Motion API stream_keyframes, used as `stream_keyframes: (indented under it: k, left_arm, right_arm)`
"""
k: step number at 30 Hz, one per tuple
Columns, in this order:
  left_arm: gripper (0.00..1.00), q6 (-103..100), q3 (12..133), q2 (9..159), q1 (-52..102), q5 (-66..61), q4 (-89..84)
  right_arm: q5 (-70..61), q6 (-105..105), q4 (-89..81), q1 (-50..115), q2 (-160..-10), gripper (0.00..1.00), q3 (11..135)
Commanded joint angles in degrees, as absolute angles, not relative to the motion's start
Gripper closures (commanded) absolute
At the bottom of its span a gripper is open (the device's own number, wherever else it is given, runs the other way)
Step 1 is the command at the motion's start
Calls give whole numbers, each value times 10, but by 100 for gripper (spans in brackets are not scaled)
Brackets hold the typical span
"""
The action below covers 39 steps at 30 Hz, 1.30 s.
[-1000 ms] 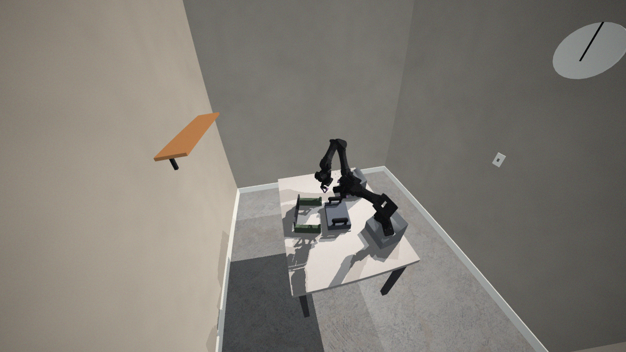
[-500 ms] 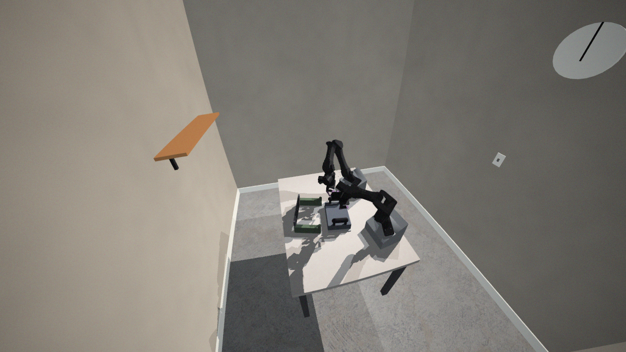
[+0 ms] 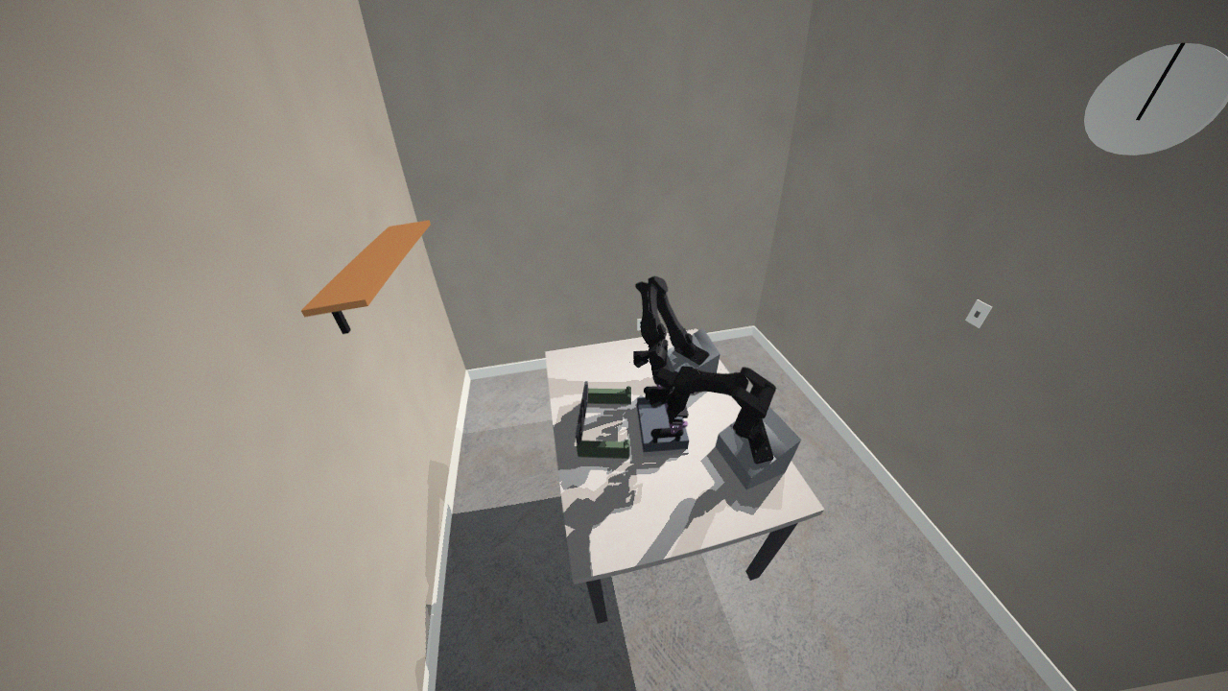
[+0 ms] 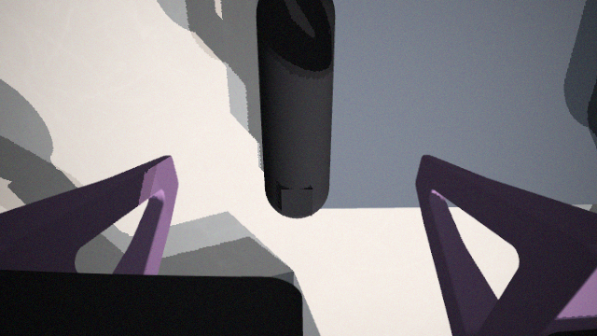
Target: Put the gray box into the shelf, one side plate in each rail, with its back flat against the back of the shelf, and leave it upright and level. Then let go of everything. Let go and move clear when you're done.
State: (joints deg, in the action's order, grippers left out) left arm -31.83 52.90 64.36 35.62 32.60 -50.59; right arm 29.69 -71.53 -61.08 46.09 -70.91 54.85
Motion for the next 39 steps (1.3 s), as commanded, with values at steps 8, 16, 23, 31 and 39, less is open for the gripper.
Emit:
stream_keyframes:
  k: [8,16,23,31,39]
  left_arm:
    - [0,-288,506,658,331,312,-448]
    - [0,-258,480,676,301,296,-383]
    - [0,-241,463,692,283,286,-345]
    - [0,-231,475,692,276,281,-321]
    - [84,-230,477,690,278,281,-318]
  right_arm:
    - [291,-680,-546,438,-722,0,514]
    - [283,-647,-481,410,-734,0,481]
    - [277,-629,-442,393,-744,0,460]
    - [285,-622,-428,392,-741,0,476]
    - [284,-621,-425,391,-744,0,457]
